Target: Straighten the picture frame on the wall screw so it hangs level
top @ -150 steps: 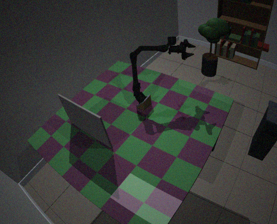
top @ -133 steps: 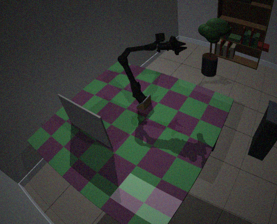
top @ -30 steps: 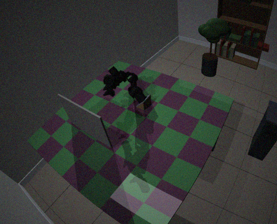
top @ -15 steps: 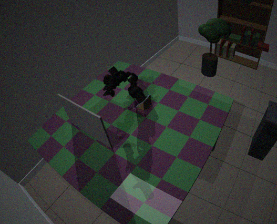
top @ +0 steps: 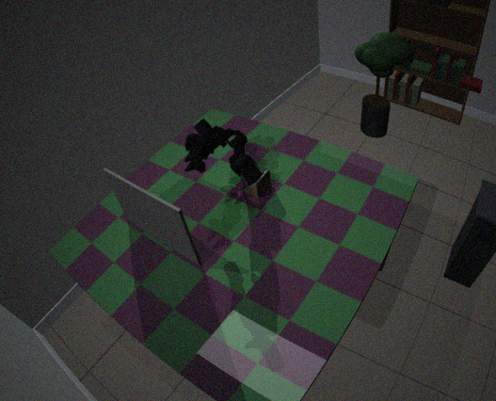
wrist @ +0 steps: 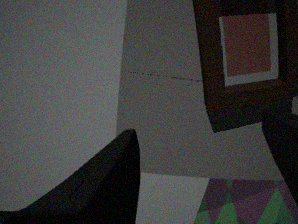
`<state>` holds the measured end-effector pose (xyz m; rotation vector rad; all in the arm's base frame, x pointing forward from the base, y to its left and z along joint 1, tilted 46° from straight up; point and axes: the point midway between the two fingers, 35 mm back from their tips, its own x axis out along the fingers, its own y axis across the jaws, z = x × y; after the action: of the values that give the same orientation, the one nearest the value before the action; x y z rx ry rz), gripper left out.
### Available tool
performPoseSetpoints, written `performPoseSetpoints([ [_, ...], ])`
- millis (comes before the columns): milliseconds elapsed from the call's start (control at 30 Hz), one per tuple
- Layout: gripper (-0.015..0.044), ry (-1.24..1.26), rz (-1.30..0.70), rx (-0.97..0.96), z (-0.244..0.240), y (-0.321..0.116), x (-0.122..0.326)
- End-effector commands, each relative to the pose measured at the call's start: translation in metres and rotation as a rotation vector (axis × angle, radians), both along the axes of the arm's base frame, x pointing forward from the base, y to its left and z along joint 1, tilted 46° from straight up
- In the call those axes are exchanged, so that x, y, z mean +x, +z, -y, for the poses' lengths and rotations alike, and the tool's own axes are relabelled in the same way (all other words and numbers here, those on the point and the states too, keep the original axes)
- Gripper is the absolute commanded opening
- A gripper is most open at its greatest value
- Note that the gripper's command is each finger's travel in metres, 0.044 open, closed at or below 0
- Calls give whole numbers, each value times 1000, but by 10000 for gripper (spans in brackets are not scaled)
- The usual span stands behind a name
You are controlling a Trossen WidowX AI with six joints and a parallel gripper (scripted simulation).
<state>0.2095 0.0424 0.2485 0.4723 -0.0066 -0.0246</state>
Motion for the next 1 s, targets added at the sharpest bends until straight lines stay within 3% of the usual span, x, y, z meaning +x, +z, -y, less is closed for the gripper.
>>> performPoseSetpoints([
  [0, 260, -3, 2, 5, 0, 0, 0],
  [267, 260, 0, 0, 0, 0, 0, 1],
  [700, 260, -3, 10, 6, 36, -15, 67],
  [967, 260, -3, 10, 6, 42, -14, 68],
])
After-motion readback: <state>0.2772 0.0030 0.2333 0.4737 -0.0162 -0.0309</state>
